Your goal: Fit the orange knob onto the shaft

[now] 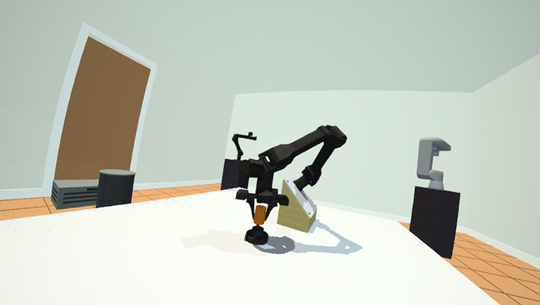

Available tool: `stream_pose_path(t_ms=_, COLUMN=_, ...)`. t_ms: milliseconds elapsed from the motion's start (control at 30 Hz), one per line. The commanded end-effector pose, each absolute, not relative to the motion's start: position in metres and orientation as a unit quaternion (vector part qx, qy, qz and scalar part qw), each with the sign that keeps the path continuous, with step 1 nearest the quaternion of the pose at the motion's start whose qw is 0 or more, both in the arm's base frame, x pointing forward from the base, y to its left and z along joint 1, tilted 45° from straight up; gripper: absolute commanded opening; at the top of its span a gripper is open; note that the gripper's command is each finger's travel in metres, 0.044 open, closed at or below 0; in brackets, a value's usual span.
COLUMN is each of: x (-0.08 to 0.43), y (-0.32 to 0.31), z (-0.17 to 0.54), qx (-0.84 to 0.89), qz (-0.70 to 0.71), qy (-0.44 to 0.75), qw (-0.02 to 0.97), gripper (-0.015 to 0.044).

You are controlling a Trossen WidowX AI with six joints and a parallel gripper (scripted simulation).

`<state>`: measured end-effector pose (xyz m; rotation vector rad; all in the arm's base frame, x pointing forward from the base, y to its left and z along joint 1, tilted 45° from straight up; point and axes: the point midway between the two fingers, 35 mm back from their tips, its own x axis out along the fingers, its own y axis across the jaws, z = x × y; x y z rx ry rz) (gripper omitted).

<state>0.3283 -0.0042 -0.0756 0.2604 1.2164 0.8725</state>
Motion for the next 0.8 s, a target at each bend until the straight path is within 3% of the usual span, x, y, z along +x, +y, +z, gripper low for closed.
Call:
stream_pose_path(t_ms=0, x=0.3279, y=-0.0032, z=-0.0773, qx=0.095, qz=0.414, qy=0.537, qw=0.729, gripper=0.0)
stream_pose_path(t_ms=767, x=0.3284, y=-0.0014, z=-0.0782, qx=0.095, qz=0.414, qy=0.537, qw=0.729, gripper=0.0)
